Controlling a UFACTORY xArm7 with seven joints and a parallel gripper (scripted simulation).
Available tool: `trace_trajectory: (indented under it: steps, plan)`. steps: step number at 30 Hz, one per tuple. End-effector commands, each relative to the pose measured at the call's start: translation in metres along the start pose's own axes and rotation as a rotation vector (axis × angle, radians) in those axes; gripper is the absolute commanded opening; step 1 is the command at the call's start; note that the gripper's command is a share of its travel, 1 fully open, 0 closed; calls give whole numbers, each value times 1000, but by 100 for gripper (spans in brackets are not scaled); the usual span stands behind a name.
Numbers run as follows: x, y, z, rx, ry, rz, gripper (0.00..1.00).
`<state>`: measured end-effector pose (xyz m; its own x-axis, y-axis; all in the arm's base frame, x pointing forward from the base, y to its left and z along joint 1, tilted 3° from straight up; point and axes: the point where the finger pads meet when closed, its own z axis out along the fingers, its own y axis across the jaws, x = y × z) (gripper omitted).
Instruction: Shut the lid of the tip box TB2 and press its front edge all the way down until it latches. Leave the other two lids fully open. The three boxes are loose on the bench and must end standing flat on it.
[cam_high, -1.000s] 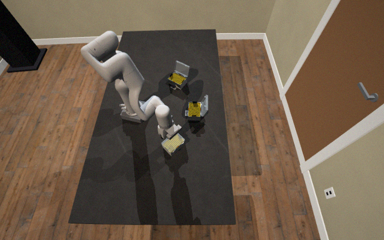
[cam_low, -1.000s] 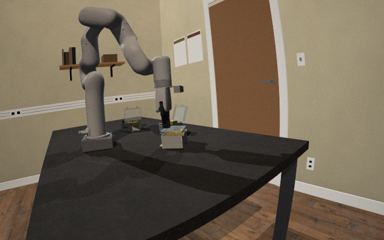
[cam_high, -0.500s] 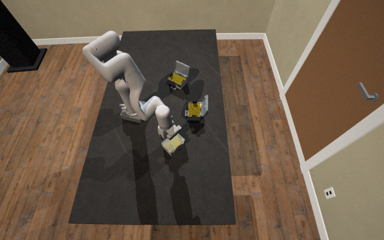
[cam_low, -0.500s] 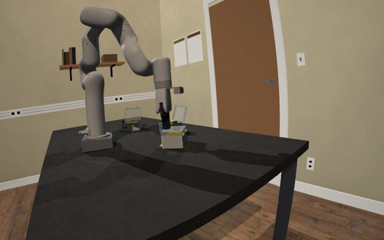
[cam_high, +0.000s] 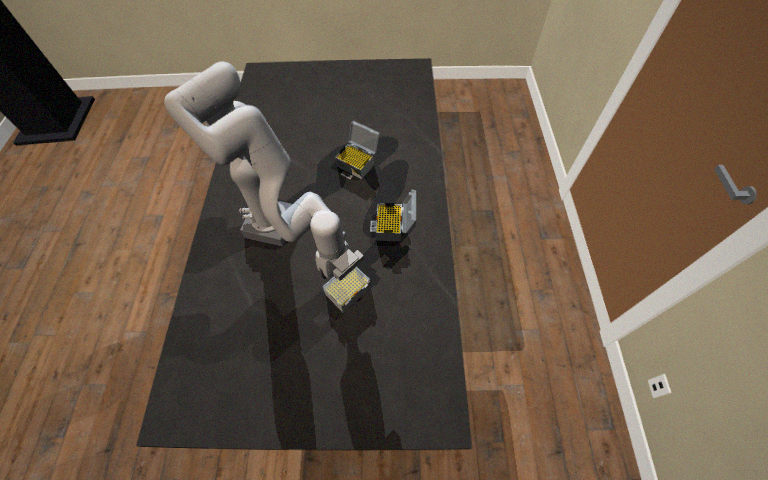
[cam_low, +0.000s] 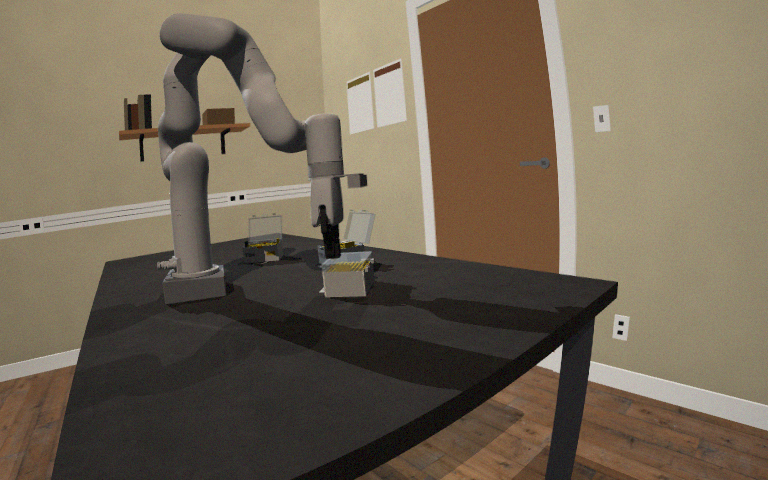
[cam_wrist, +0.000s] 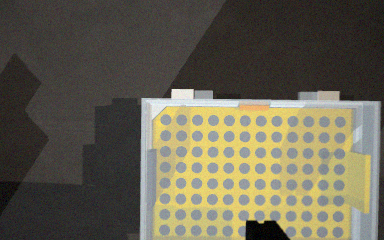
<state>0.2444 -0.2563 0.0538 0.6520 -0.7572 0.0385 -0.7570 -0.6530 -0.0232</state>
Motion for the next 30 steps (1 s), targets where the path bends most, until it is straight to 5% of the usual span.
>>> trace_trajectory:
  steps: [1, 18, 30]
  plan:
    - [1, 0, -1, 1, 3, 0, 0]
    - [1, 0, -1, 1, 3, 0, 0]
    - [2, 0, -21, 1, 3, 0, 0]
